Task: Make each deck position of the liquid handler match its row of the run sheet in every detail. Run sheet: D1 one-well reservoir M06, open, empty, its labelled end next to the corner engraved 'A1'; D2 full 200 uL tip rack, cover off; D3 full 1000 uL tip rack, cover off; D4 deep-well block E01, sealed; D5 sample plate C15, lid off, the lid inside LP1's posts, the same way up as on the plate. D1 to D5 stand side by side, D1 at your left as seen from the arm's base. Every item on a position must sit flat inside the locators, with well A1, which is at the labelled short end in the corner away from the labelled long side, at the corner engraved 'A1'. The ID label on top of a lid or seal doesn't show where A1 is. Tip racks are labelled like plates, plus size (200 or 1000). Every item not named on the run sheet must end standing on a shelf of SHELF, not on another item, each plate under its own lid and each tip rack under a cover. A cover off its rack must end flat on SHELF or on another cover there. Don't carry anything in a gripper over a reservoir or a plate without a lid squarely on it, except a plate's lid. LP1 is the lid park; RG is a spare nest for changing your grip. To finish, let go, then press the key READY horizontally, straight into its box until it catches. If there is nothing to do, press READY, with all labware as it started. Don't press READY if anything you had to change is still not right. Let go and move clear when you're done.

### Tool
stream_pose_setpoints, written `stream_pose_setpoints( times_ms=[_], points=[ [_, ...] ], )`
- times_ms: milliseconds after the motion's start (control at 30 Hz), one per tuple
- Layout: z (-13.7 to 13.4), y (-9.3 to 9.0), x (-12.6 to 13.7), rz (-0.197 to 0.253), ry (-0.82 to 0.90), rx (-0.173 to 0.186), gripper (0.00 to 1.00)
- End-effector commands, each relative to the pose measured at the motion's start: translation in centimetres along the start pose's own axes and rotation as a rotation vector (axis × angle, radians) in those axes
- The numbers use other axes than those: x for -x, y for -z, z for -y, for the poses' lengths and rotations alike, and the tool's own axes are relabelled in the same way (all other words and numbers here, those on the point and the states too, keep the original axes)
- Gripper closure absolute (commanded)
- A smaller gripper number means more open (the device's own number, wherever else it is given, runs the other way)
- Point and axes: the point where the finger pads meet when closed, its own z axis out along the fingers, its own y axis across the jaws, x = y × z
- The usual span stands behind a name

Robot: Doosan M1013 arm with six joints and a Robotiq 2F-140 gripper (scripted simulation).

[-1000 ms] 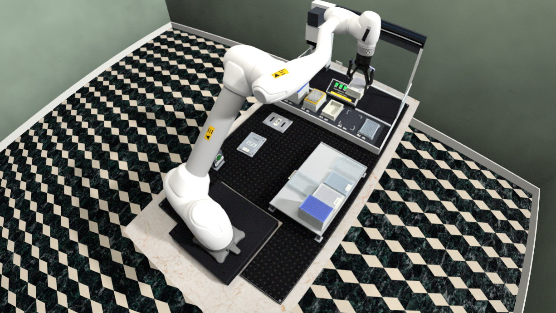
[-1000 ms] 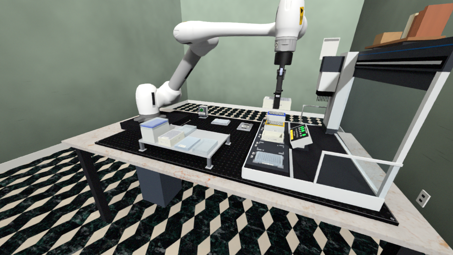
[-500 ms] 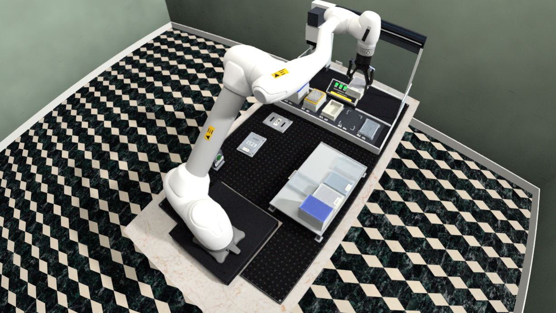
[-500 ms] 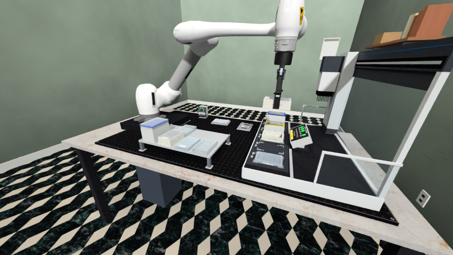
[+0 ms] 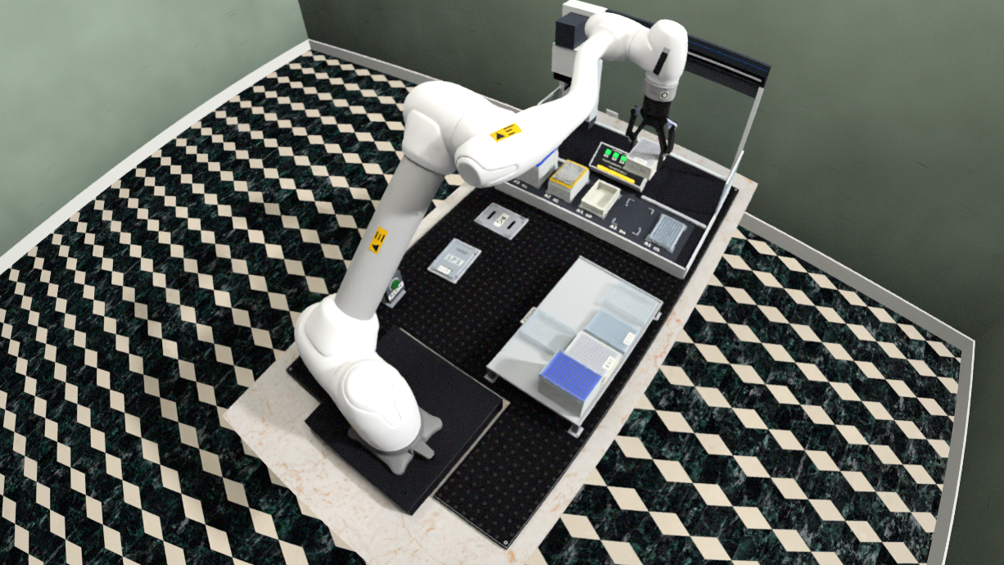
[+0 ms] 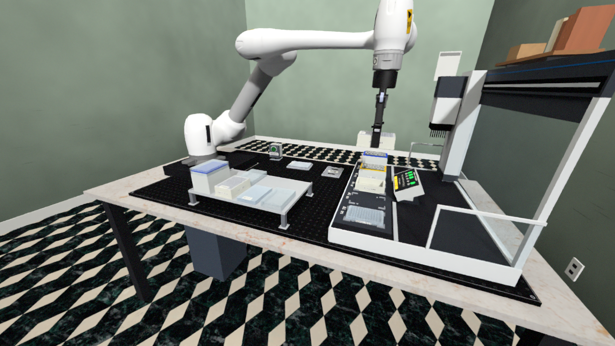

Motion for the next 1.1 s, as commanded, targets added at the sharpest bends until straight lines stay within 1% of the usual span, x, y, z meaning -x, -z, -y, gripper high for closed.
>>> stream_pose_setpoints(
  times_ms=[0, 567, 1067],
  points=[
    [0.0, 0.2, 0.0, -0.002, 0.0, 0.0, 0.9],
    [0.0, 0.2, 0.0, -0.002, 0.0, 0.0, 0.9],
    [0.0, -2.3, 0.0, -0.002, 0.0, 0.0, 0.9]
  ],
)
